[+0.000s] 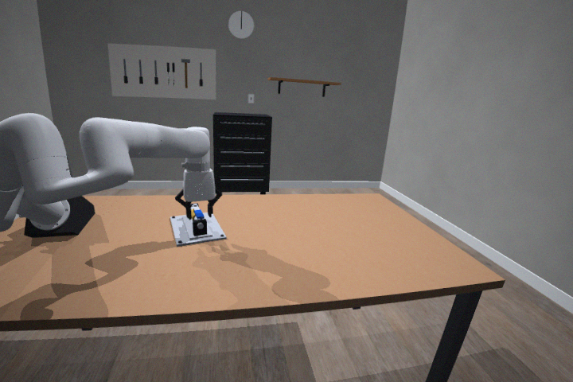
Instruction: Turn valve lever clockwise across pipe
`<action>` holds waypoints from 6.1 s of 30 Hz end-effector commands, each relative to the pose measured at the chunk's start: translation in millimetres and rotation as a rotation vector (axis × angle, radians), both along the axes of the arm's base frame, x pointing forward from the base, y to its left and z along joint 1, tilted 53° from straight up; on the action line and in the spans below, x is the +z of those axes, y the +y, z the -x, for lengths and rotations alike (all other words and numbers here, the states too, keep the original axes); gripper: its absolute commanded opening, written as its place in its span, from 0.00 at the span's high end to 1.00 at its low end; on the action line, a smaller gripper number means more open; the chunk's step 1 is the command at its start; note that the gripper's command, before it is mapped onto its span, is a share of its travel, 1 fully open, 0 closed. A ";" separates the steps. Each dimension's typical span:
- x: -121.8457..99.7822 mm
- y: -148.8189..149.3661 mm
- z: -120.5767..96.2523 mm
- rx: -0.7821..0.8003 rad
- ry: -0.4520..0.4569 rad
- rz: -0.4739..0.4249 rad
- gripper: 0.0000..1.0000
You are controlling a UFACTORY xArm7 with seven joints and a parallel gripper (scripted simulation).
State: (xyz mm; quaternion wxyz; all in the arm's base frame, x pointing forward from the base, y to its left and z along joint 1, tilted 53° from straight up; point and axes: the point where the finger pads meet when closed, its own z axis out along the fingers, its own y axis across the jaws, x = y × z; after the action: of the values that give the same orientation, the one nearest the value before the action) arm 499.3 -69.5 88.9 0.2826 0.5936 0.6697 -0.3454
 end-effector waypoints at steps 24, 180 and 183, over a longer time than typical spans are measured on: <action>-2.9 -3.0 -1.0 0.004 -0.003 -0.002 0.32; -8.9 3.3 51.9 -0.352 -0.474 0.015 1.00; -9.9 4.1 54.6 -0.371 -0.500 0.016 1.00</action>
State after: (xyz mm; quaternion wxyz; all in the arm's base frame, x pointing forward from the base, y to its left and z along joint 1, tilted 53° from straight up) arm 448.0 -68.9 79.8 0.3712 0.7622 0.4692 -0.2473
